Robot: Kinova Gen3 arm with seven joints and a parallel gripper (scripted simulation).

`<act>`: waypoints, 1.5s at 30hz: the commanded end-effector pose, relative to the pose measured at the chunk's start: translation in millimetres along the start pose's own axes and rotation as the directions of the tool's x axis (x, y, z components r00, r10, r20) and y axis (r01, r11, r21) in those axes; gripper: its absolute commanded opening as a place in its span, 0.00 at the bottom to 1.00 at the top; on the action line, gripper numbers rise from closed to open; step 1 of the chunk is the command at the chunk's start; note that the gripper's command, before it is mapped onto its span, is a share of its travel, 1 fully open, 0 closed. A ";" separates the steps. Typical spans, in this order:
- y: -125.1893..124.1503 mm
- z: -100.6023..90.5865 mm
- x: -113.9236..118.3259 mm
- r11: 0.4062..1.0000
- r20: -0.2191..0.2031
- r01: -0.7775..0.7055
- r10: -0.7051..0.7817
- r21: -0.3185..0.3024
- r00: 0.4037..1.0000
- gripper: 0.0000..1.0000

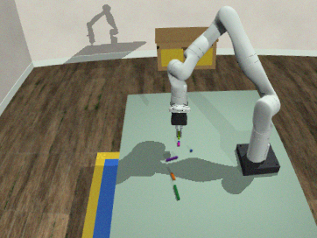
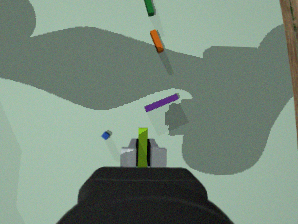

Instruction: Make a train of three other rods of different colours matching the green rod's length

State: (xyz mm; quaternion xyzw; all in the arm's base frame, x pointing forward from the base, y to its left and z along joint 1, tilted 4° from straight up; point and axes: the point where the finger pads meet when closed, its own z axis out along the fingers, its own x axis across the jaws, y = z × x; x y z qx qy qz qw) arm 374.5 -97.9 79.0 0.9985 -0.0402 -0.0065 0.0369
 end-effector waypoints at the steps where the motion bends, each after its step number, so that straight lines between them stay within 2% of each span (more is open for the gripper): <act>1: 4.9 -0.4 1.0 1.000 -0.002 0.008 -0.008 -0.006 1.000 0.24; 20: 4.8 3.3 0.0 1.000 -0.001 0.011 -0.011 -0.007 1.000 0.24; 27: 4.6 23.8 -1.6 1.000 0.001 0.015 -0.015 -0.007 1.000 0.24; 29: 4.6 23.8 -1.6 1.000 0.001 0.015 -0.015 -0.007 1.000 0.24; 39: 4.9 66.6 -0.6 1.000 0.000 0.014 -0.014 -0.007 1.000 0.24; 45: 5.2 81.1 0.7 1.000 -0.001 0.012 -0.012 -0.006 1.000 0.24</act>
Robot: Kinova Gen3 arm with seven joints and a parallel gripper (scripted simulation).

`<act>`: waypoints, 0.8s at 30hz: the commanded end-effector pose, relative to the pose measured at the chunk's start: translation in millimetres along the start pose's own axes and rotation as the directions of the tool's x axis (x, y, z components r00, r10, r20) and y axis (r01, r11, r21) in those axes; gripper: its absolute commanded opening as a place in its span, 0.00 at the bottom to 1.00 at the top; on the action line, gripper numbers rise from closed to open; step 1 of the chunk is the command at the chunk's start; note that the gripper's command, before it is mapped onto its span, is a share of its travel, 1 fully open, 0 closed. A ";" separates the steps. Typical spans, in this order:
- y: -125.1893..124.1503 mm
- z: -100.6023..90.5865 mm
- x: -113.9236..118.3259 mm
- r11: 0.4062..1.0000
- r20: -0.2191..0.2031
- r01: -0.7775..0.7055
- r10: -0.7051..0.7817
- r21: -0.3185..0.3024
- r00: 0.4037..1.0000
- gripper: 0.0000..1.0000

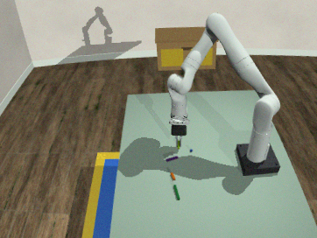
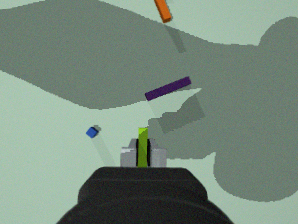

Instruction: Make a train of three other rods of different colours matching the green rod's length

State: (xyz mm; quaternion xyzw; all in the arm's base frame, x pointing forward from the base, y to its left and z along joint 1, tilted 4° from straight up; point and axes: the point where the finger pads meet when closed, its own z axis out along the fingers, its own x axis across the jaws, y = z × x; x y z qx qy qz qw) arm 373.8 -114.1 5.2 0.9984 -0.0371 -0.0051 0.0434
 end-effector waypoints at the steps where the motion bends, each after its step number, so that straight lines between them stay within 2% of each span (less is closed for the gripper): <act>1: -5.5 6.2 -0.7 1.000 0.002 0.006 -0.006 0.006 1.000 0.24; 7: -5.4 12.4 0.0 1.000 0.002 0.005 -0.005 0.006 1.000 0.24; 24: -5.3 12.5 0.1 1.000 0.001 0.005 -0.005 0.006 1.000 0.24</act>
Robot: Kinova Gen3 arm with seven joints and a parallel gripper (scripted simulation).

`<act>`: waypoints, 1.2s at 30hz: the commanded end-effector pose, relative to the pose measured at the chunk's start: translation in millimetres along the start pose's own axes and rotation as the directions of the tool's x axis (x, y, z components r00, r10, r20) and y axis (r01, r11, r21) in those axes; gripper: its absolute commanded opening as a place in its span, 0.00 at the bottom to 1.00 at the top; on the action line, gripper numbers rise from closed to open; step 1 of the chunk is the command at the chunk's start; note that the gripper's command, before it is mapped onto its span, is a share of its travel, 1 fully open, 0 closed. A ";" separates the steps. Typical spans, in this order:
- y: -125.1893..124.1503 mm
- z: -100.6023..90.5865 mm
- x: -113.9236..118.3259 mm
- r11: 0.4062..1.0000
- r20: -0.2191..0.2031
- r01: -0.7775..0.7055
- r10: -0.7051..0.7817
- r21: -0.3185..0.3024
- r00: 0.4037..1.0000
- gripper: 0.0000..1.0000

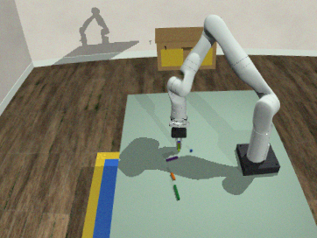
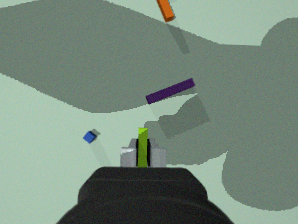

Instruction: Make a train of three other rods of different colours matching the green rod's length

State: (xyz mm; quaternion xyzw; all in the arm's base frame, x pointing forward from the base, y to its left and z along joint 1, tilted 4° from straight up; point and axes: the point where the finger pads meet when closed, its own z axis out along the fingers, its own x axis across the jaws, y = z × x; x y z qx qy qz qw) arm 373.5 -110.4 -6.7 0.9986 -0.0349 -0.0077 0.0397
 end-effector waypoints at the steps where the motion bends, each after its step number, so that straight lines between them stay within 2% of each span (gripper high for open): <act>1: -0.6 1.0 0.6 1.000 -0.004 0.000 0.000 -0.001 1.000 0.24; 36: -5.3 1.0 0.7 1.000 -0.004 0.008 -0.008 -0.001 1.000 0.24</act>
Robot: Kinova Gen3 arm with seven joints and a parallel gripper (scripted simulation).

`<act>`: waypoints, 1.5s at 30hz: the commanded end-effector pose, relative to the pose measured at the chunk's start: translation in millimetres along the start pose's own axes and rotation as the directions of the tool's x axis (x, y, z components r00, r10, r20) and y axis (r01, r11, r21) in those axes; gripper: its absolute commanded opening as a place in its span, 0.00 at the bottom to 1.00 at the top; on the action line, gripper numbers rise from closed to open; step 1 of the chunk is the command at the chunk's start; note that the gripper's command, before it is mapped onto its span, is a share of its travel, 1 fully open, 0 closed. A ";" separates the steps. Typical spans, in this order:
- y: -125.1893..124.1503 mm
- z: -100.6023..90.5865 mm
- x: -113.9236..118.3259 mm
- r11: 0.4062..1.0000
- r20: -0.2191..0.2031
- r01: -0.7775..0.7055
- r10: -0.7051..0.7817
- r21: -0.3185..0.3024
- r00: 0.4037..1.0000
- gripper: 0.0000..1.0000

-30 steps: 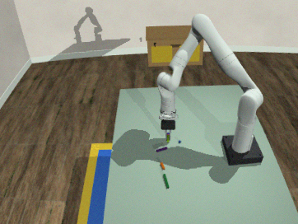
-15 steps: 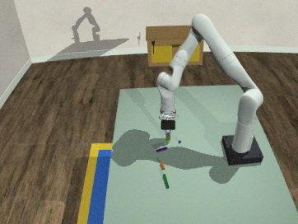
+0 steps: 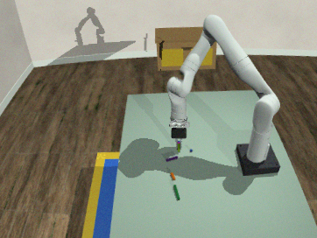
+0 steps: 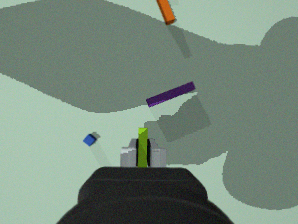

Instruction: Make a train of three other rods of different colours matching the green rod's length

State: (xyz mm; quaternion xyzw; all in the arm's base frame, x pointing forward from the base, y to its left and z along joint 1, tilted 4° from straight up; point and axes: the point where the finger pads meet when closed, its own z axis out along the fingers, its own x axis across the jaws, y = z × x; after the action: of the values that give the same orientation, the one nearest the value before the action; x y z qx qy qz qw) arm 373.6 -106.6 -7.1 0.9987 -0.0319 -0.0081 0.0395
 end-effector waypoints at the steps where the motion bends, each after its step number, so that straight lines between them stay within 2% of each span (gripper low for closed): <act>1: -1.6 0.9 0.9 1.000 -0.004 0.002 -0.002 -0.001 1.000 0.24; 26: -1.7 1.3 0.9 1.000 -0.004 0.002 -0.002 -0.001 1.000 0.24; 45: -1.7 12.9 1.1 1.000 -0.005 0.002 -0.002 -0.001 1.000 0.24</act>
State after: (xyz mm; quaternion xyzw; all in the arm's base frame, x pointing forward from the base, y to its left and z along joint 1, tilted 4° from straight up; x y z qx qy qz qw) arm 374.0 -107.0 -18.1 0.9987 -0.0315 -0.0075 0.0400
